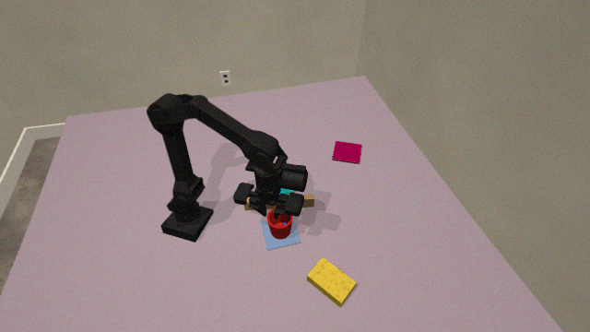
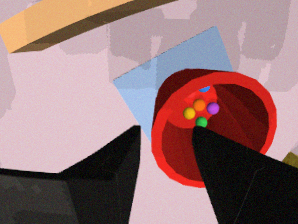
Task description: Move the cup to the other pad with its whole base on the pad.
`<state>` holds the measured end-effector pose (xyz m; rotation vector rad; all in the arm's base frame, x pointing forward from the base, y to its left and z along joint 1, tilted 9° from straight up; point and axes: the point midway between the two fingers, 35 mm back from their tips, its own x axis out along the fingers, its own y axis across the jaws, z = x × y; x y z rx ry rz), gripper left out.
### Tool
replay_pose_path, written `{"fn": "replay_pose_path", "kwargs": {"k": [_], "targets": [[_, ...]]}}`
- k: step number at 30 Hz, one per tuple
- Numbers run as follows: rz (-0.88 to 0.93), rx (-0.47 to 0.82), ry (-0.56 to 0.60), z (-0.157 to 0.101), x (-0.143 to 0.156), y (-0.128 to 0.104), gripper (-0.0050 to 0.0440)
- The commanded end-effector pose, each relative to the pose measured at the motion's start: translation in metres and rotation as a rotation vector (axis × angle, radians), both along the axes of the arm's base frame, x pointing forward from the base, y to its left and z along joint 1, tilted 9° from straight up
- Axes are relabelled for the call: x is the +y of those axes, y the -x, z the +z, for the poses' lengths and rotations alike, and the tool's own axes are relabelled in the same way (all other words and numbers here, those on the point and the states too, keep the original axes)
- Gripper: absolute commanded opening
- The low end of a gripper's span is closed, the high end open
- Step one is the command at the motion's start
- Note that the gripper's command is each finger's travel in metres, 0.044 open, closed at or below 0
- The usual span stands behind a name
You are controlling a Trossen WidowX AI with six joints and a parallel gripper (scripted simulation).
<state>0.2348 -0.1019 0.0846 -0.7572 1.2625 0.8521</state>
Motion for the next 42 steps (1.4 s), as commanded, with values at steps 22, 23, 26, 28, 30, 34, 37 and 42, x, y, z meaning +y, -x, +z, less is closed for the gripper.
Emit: {"fn": "replay_pose_path", "kwargs": {"k": [22,23,26,28,30,34,37,42], "targets": [[-0.003,0.011,-0.009,-0.031,0.006,0.001,0.0148],[-0.003,0.011,-0.009,-0.031,0.006,0.001,0.0148],[-0.003,0.011,-0.009,-0.031,0.006,0.001,0.0148],[0.001,0.008,-0.004,-0.029,0.005,0.001,0.0124],[0.001,0.008,-0.004,-0.029,0.005,0.001,0.011],[0.001,0.008,-0.004,-0.029,0.005,0.001,0.0097],[0.001,0.008,-0.004,-0.029,0.005,0.001,0.0077],[0.001,0.008,-0.004,-0.029,0.005,0.001,0.0044]]}}
